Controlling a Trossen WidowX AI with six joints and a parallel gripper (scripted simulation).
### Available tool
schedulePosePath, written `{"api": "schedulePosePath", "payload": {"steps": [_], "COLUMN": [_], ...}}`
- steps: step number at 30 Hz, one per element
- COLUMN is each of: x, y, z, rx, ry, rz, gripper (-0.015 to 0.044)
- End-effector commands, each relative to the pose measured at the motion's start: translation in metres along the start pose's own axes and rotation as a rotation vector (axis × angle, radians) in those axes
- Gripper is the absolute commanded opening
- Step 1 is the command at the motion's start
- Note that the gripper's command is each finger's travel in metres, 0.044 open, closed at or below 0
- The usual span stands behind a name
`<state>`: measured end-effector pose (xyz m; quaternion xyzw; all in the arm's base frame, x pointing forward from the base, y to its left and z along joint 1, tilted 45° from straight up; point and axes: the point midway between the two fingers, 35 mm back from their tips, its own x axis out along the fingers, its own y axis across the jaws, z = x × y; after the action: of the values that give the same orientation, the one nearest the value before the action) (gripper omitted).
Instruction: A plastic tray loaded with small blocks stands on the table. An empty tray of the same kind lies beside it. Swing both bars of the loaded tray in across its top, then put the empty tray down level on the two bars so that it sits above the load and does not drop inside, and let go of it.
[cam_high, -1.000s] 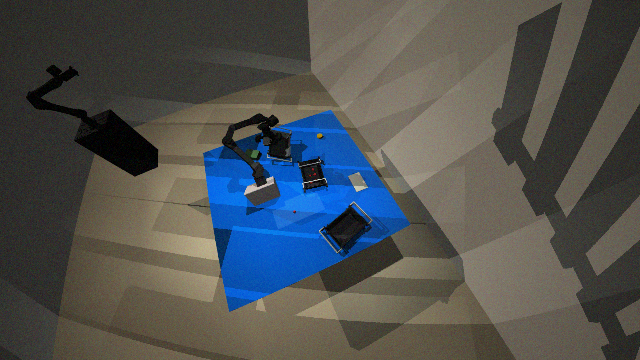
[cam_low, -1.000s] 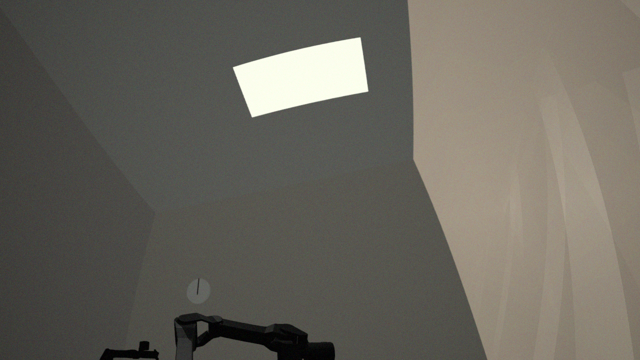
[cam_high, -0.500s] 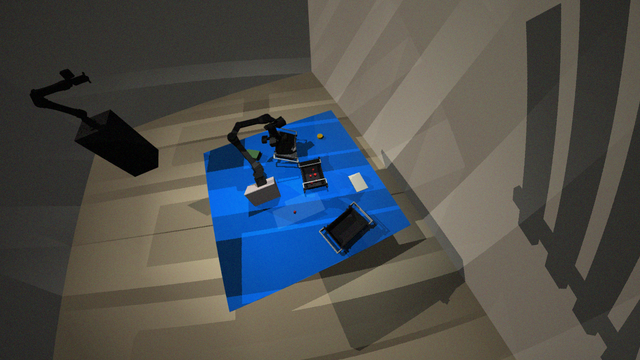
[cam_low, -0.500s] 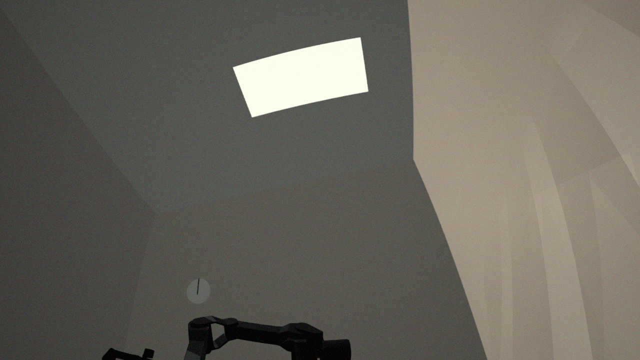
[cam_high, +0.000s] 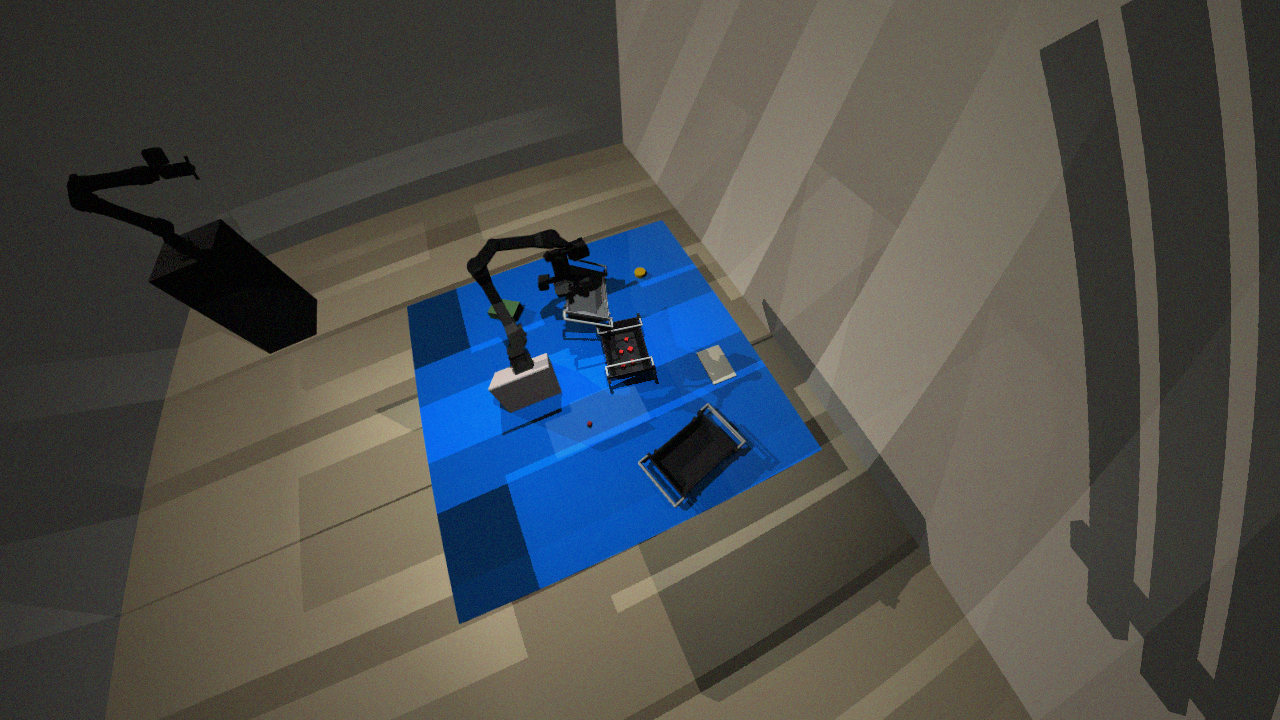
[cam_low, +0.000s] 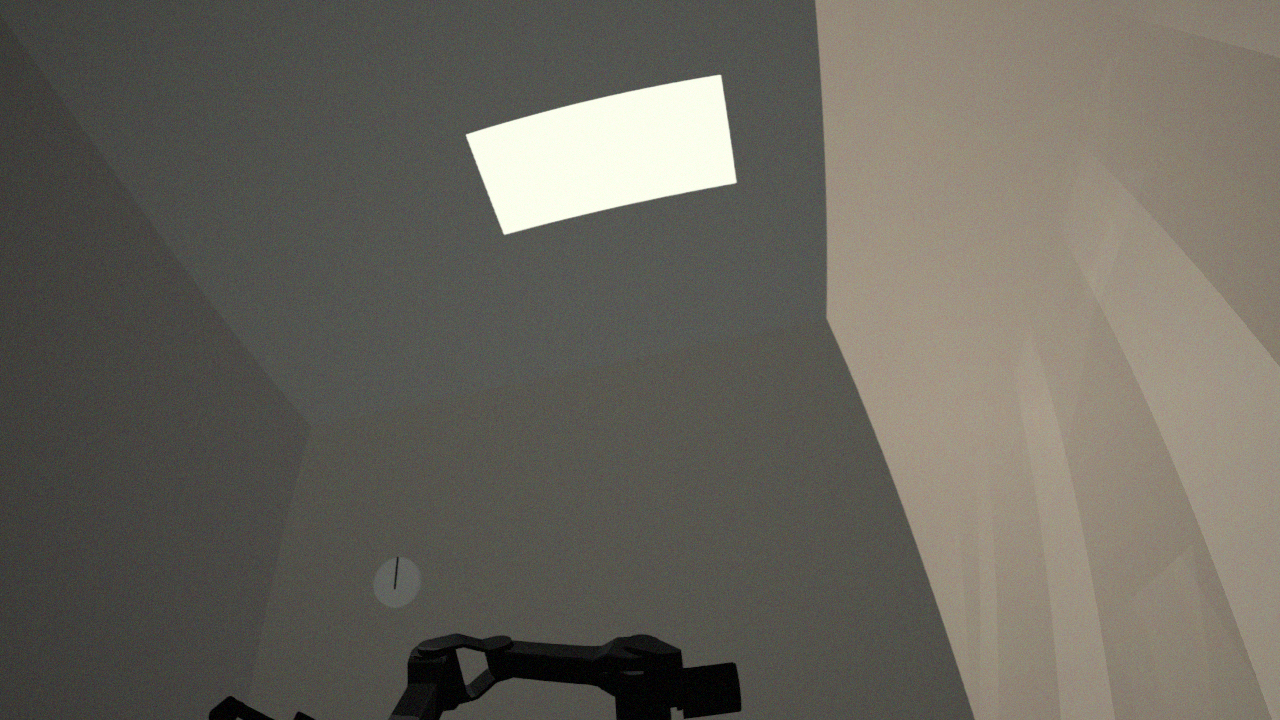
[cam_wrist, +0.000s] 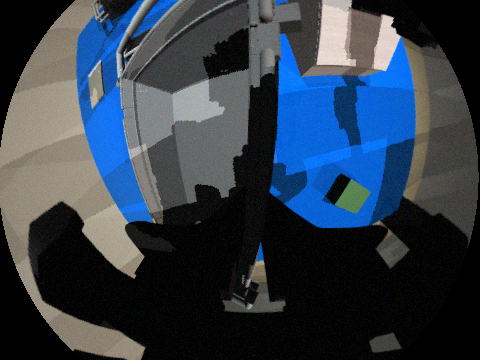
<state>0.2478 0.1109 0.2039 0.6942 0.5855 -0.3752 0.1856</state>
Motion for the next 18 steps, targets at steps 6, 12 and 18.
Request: {"api": "schedulePosePath", "payload": {"steps": [6,12,18], "x": [-0.004,-0.004,-0.004], "y": [0.037,0.056,0.074], "z": [0.021,0.037,0.055], "rx": [-0.024,-0.033,-0.043], "ry": [-0.011,-0.014,-0.014], "rz": [0.024,0.023,0.021], "gripper": [0.0000,0.0000,0.0000]}}
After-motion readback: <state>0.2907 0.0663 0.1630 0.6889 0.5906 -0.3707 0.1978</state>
